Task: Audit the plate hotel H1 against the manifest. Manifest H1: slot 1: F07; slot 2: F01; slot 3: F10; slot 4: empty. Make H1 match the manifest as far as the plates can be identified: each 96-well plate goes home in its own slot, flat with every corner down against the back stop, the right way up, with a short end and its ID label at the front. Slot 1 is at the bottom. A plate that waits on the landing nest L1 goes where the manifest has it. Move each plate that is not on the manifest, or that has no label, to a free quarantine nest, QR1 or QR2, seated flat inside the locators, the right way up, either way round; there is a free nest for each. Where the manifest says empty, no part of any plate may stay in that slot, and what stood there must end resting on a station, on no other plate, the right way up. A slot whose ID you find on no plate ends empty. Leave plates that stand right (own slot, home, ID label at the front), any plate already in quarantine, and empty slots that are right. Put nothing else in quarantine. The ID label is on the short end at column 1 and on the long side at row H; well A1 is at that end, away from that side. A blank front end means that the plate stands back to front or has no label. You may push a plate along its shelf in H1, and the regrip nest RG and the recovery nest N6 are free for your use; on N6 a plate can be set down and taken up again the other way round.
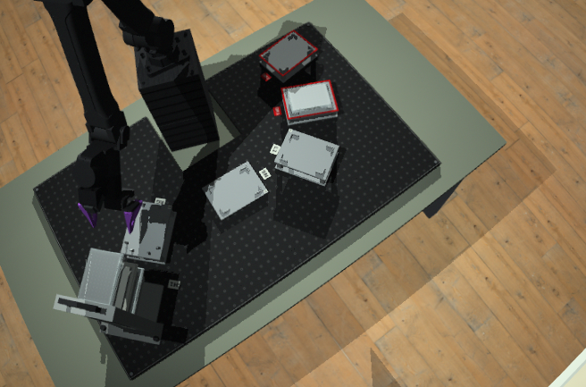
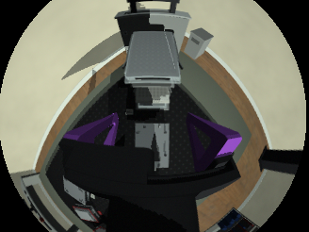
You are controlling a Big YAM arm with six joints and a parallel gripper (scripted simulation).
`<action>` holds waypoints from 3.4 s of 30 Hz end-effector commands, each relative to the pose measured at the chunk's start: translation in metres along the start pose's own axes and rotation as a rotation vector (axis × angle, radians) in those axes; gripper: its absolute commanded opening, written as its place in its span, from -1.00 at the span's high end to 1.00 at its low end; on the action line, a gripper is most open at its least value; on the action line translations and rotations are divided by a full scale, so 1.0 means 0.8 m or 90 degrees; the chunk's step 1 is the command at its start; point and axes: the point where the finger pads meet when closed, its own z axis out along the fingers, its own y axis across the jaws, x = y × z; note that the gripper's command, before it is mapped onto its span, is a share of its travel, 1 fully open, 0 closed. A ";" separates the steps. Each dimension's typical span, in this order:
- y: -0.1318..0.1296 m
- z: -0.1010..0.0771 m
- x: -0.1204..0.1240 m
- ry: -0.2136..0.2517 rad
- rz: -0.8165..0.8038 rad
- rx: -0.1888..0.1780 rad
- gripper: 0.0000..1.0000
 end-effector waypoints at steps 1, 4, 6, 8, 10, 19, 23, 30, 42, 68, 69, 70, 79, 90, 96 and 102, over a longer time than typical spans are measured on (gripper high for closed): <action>-0.001 0.002 -0.021 -0.024 0.001 0.002 -1.00; -0.001 0.002 -0.021 -0.024 0.001 0.002 -1.00; 0.001 -0.003 -0.013 -0.024 0.006 0.002 -1.00; -0.001 -0.010 -0.019 -0.035 0.007 0.004 -1.00; -0.003 -0.013 -0.016 -0.034 0.008 0.005 -1.00; -0.005 -0.026 -0.001 -0.034 0.002 0.006 -1.00; -0.007 -0.015 -0.008 -0.040 0.000 0.006 -1.00; -0.006 -0.005 0.018 -0.024 0.001 0.005 -1.00; -0.006 0.010 0.033 -0.026 0.000 0.005 -1.00; 0.005 0.045 0.044 -0.007 0.004 -0.002 -1.00; 0.004 0.048 0.045 -0.005 0.005 -0.002 -1.00; 0.004 0.049 0.044 -0.005 0.005 -0.001 -1.00; -0.001 0.049 0.031 -0.020 0.001 0.002 -1.00; -0.001 0.049 0.031 -0.020 0.001 0.002 -1.00; -0.001 0.049 0.031 -0.020 0.001 0.002 -1.00; -0.001 0.049 0.031 -0.020 0.001 0.002 -1.00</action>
